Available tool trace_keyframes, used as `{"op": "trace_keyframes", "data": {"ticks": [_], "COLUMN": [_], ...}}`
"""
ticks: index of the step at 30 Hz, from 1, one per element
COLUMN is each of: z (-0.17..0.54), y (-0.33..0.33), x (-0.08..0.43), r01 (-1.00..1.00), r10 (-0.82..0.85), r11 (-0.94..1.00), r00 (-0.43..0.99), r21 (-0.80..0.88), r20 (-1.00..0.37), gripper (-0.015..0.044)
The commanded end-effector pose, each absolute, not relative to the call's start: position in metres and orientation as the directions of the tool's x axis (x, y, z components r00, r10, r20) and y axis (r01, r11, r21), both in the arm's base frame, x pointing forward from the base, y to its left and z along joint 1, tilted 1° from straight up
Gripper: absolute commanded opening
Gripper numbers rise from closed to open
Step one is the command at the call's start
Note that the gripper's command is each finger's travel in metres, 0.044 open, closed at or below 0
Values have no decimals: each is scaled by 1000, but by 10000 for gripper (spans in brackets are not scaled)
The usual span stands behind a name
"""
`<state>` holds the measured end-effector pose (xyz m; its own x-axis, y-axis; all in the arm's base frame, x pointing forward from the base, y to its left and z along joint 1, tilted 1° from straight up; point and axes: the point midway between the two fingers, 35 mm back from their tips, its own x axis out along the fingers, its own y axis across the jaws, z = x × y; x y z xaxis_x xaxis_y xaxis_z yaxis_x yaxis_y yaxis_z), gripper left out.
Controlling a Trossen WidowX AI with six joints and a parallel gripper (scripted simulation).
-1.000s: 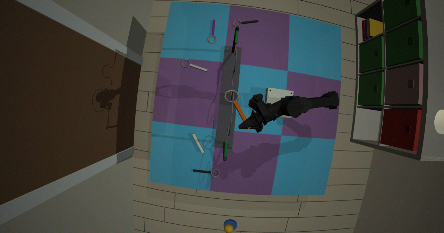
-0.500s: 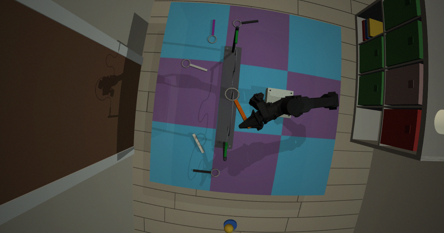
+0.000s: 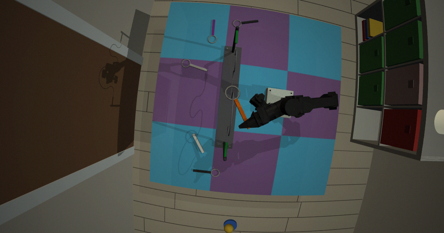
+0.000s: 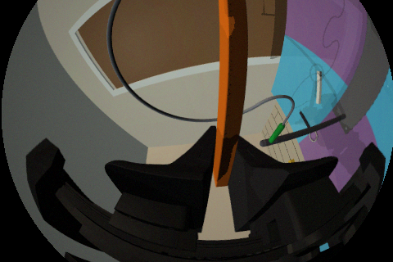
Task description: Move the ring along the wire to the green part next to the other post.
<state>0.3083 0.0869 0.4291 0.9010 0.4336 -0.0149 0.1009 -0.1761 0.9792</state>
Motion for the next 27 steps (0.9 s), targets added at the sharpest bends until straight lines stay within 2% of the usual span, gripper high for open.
{"op": "trace_keyframes", "data": {"ticks": [1, 27], "z": [430, 420], "y": [88, 88], "x": [308, 308], "r01": [98, 120], "r10": [436, 400], "r11": [-131, 189], "r00": [900, 897], "r21": [986, 975], "r20": [-32, -188], "gripper": [-150, -150]}}
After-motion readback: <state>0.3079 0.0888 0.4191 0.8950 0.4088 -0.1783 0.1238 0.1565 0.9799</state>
